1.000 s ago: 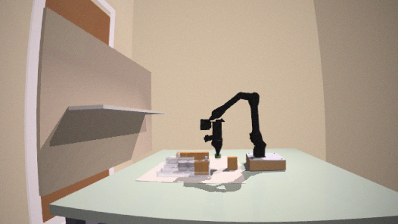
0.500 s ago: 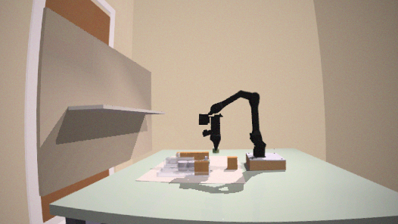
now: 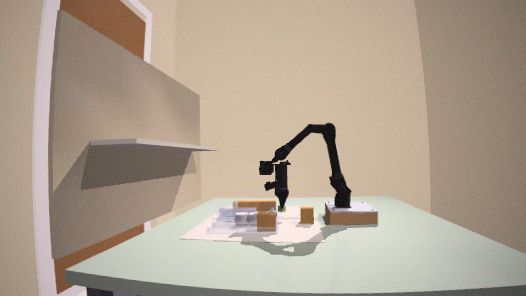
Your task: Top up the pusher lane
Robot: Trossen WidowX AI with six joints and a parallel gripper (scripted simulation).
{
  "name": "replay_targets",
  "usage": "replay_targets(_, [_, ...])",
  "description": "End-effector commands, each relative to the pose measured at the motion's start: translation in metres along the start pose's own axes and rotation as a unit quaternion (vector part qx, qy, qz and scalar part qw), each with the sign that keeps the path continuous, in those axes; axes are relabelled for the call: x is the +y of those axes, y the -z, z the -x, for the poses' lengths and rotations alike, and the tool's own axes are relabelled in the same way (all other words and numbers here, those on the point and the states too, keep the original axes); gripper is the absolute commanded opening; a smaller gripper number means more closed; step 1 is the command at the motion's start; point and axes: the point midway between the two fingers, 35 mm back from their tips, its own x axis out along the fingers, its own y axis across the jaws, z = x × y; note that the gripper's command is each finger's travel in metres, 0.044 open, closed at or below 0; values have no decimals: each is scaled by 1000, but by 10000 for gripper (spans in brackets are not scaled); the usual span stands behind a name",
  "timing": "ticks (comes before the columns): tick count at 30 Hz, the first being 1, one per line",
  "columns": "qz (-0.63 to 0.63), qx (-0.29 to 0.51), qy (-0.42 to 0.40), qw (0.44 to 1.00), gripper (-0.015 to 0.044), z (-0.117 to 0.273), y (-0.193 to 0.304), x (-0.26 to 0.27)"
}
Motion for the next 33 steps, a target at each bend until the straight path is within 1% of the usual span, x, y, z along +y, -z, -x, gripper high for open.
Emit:
replay_targets(1, [2,3,0,1000,0,-10,1,0])
replay_targets(33, [2,2,0,1000,0,-9,-10,0])
